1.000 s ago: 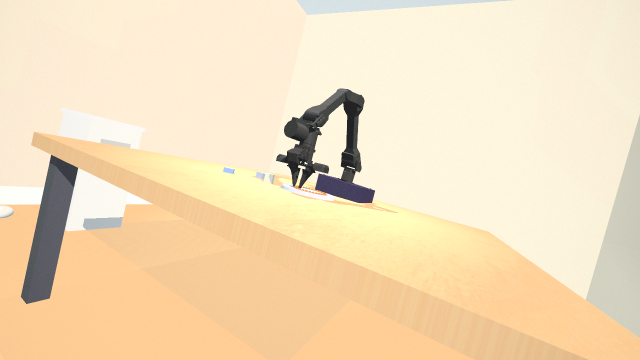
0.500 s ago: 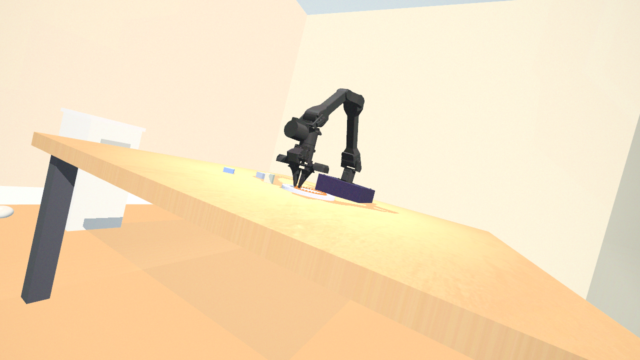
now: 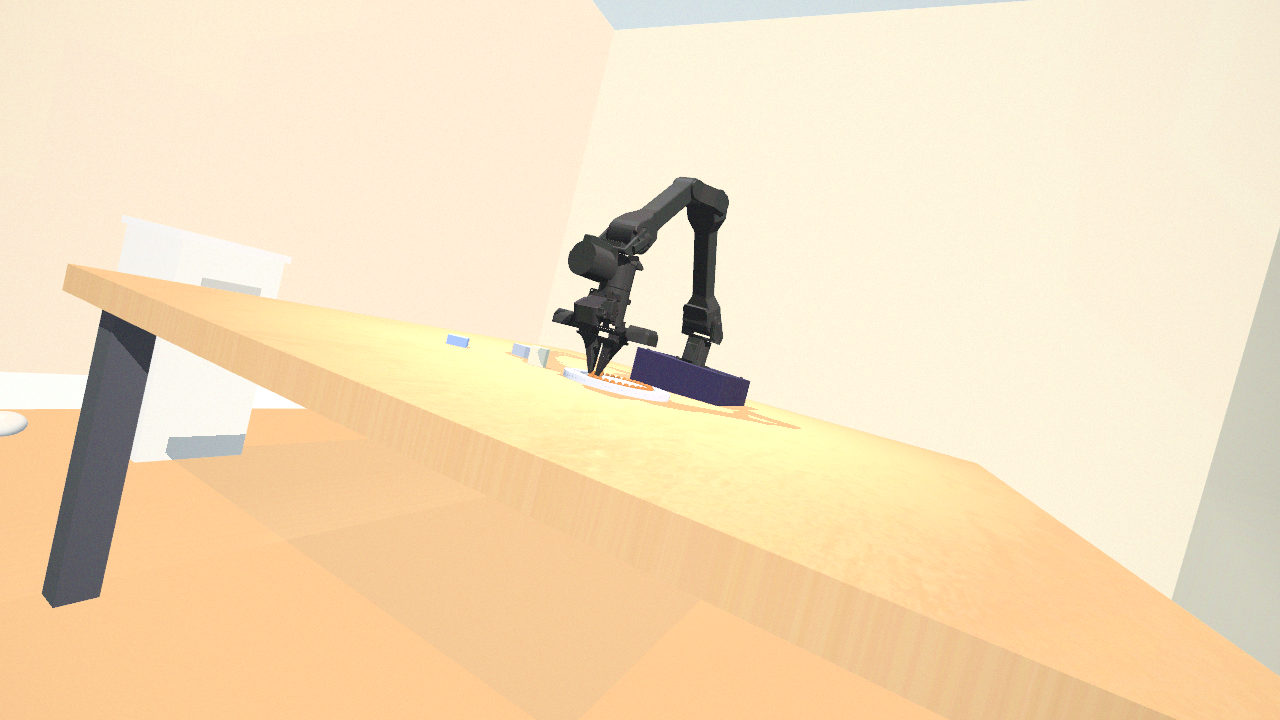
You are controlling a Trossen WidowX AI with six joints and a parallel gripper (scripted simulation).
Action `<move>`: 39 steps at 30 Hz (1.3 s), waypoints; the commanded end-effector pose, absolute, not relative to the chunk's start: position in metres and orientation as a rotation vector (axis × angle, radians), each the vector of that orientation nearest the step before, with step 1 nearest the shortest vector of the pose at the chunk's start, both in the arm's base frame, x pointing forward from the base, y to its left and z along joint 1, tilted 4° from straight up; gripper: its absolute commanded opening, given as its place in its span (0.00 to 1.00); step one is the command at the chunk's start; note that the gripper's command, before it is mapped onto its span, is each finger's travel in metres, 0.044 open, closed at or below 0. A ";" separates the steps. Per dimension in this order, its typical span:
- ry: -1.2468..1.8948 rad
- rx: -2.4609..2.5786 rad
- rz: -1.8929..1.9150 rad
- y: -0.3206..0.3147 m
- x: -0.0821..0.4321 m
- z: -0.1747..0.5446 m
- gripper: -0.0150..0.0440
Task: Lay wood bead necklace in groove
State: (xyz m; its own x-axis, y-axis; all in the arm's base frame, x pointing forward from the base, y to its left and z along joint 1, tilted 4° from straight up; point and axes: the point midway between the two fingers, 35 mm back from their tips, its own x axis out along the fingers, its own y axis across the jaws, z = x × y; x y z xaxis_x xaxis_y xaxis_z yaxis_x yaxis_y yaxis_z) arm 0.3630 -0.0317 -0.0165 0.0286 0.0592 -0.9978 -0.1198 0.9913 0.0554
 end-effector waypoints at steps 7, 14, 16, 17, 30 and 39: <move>1.536 -0.048 0.138 -0.032 0.363 -0.016 0.25; 1.536 -0.048 0.138 -0.032 0.363 -0.016 0.25; 1.536 -0.048 0.138 -0.032 0.363 -0.016 0.25; 1.536 -0.048 0.138 -0.032 0.363 -0.016 0.25; 1.536 -0.045 0.135 -0.032 0.363 -0.010 0.25; 1.536 -0.046 0.134 -0.043 0.369 -0.011 0.25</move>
